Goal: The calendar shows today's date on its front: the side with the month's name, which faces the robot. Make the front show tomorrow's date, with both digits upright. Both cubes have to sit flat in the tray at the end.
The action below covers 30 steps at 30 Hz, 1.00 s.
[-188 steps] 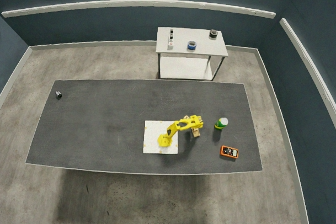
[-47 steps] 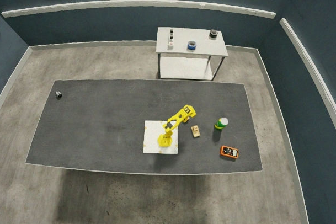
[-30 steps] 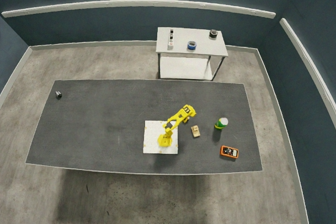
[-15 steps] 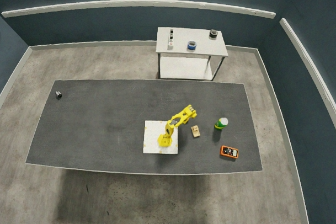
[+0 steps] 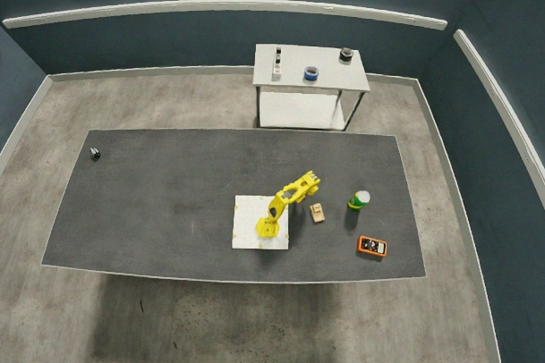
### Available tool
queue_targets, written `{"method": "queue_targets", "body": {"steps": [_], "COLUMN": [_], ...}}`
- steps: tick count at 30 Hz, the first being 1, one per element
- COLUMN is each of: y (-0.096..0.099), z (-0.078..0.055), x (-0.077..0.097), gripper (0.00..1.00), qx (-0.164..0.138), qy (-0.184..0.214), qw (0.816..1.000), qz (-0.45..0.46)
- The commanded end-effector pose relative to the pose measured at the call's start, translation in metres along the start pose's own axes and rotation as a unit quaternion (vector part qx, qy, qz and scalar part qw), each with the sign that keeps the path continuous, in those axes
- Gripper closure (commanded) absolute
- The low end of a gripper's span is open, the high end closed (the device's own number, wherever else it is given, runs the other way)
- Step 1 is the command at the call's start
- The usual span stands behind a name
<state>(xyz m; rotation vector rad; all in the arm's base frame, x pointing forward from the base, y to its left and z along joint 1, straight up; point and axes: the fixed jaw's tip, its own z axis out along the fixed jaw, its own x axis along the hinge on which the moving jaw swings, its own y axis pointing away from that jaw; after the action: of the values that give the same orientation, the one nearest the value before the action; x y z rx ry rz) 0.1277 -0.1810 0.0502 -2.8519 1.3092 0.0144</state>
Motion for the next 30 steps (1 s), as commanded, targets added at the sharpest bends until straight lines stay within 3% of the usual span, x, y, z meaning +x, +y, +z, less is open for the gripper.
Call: {"method": "queue_targets", "body": {"steps": [1, 20, 30], "y": [-0.0034, -0.0034, -0.0034], "z": [0.0027, 0.0031, 0.0112], "x": [0.0014, 0.0015, 0.0021], "gripper": [0.65, 0.65, 0.65], "qx": [0.001, 0.001, 0.001], "qy": [-0.003, -0.003, -0.003], "qw": [1.000, 1.000, 1.000], "qz": [-0.012, -0.012, -0.012]}}
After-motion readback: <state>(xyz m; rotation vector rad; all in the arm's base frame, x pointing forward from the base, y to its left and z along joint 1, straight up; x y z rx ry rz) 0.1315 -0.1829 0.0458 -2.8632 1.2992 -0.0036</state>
